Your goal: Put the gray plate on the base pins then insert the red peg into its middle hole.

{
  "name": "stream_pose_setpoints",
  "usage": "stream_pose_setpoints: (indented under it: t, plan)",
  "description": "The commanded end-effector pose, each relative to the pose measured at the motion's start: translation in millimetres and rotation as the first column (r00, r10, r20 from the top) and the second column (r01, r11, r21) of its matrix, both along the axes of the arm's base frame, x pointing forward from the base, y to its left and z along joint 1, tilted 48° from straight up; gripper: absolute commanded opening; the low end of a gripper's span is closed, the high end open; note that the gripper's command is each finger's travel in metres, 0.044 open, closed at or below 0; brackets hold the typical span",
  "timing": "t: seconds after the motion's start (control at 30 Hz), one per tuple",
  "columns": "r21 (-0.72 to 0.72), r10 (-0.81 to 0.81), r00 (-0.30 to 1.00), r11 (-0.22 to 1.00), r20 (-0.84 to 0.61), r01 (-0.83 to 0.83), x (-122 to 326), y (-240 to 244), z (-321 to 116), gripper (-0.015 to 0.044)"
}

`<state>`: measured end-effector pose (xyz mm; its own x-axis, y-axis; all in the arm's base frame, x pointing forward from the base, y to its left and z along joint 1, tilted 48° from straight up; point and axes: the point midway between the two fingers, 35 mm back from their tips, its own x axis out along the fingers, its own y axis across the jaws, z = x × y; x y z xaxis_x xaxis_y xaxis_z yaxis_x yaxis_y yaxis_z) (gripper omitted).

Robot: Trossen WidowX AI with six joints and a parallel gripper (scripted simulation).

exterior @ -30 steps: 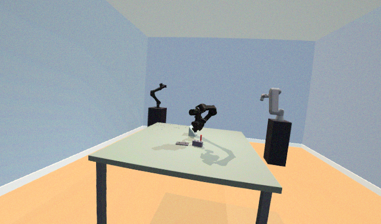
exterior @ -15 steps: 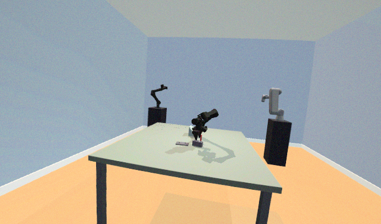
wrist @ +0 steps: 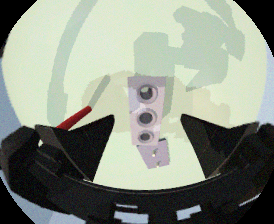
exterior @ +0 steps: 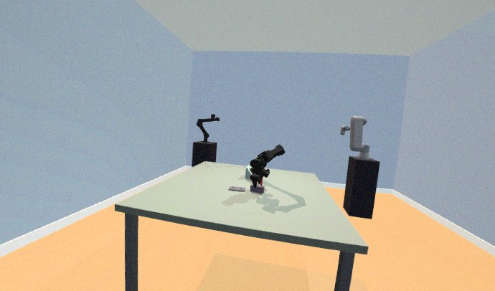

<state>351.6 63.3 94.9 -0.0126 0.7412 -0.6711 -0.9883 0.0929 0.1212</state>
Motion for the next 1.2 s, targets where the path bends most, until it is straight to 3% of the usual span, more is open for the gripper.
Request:
stream_pose_setpoints:
  t: [0.0, 0.7, 1.1, 1.17]
  plan:
    - [0.005, -0.003, 1.000, 1.000, -0.006, 0.003, -2, 6, -5, 0.0440]
    - [0.008, -0.002, 1.000, 1.000, -0.006, 0.002, -4, 30, -25, 0.0440]
    - [0.008, -0.002, 1.000, 1.000, -0.006, 0.002, -4, 30, -25, 0.0125]
    - [0.008, -0.002, 1.000, 1.000, -0.006, 0.002, -4, 30, -25, 0.0112]
